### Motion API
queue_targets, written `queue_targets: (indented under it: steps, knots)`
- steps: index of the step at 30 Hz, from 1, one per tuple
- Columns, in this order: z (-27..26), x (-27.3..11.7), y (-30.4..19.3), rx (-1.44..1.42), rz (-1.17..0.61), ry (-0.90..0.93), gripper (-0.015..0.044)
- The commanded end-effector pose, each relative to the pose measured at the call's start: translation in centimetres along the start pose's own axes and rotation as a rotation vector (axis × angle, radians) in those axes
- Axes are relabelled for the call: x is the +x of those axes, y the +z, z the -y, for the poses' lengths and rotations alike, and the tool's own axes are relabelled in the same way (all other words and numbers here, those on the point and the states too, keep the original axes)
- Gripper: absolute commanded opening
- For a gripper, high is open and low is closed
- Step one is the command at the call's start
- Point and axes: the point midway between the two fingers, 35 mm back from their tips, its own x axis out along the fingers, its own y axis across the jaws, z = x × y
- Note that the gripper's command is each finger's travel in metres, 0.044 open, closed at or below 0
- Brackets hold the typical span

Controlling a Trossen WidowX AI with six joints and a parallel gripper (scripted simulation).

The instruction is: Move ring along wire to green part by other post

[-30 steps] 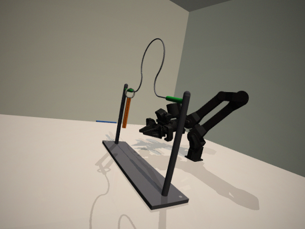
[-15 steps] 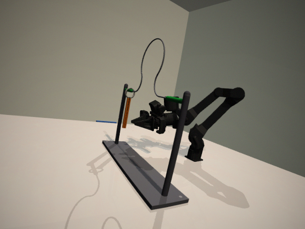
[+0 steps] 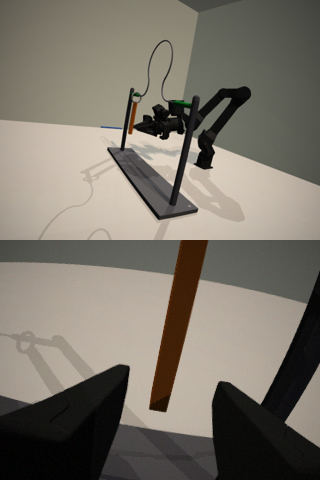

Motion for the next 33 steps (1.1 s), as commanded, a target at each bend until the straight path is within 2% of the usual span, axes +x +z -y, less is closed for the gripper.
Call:
queue_targets:
  steps: [1,33]
  knots:
    - [0.2,0.6,0.2,0.003,0.003,-0.004,0.016]
    - [-0.1,5.5,0.0,0.004,0.009,-0.004,0.016]
